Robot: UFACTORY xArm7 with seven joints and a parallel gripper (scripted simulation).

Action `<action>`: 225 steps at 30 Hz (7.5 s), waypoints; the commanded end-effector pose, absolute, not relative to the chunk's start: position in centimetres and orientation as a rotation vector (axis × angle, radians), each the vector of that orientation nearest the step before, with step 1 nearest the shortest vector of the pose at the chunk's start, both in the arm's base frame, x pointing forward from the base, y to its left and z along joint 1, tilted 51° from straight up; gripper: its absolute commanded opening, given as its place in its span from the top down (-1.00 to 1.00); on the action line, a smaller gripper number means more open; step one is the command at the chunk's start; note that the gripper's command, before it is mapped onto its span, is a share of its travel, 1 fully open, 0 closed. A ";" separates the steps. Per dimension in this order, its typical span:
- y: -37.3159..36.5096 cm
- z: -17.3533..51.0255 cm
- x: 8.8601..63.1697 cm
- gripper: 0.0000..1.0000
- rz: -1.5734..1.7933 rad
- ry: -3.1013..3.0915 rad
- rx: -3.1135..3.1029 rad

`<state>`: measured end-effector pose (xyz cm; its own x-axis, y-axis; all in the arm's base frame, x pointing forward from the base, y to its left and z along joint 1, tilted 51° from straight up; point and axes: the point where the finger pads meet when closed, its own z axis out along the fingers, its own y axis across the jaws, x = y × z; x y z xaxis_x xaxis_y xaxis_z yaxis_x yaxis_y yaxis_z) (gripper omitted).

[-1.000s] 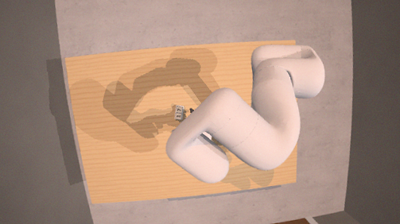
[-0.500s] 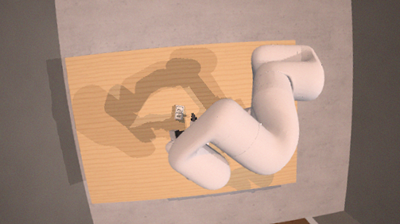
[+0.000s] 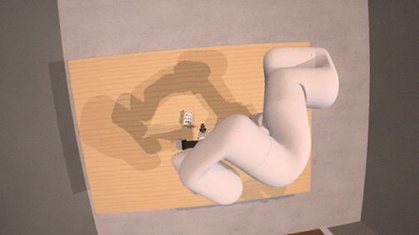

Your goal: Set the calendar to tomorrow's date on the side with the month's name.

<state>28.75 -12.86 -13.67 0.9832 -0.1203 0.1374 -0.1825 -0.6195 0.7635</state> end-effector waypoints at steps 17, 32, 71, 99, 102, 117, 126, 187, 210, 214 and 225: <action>-15.3 -15.8 28.9 -1.00 0.093 -0.211 2.246; -15.3 -15.8 28.9 -1.00 0.093 -0.211 2.246; -15.3 -15.8 28.9 -1.00 0.093 -0.211 2.246; -15.3 -15.8 28.9 -1.00 0.093 -0.211 2.246; -15.3 -15.8 28.9 -1.00 0.093 -0.211 2.246; -12.7 -13.7 28.9 -1.00 0.093 -0.211 2.246; -12.7 -13.3 29.0 -1.00 0.040 -0.101 2.252; -20.4 -3.9 35.6 -1.00 -0.388 0.801 2.139; -23.5 -0.1 38.2 -1.00 -0.556 1.157 2.007; -23.6 0.0 38.3 -1.00 -0.584 1.213 1.982; -25.2 1.9 39.6 -1.00 -0.670 1.397 1.887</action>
